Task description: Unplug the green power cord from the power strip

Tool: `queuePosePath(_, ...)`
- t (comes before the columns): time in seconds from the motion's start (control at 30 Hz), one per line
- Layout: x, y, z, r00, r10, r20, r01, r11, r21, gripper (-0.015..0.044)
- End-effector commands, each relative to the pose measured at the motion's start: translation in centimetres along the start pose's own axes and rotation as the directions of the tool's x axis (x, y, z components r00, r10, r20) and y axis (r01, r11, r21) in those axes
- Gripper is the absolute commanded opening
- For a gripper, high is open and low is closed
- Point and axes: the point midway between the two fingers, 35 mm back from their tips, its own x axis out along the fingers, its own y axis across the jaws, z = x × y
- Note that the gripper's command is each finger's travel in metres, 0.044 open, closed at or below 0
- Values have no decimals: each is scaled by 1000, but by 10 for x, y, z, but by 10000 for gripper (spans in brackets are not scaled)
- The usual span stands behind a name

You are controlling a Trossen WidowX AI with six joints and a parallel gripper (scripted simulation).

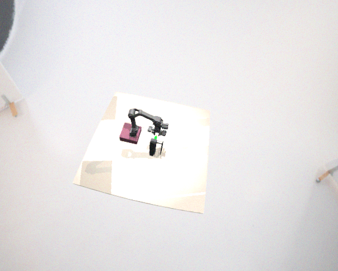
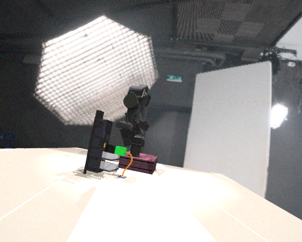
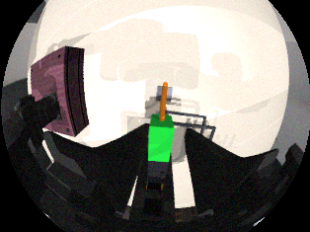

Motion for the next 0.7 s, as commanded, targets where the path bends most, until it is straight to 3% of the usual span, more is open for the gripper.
queuePosePath(0.0,-1,0,-3,1000,1,7,-1,1000,-4,160)
queuePosePath(0.67,7,0,-20,1000,1,5,-1,1000,-4,160)
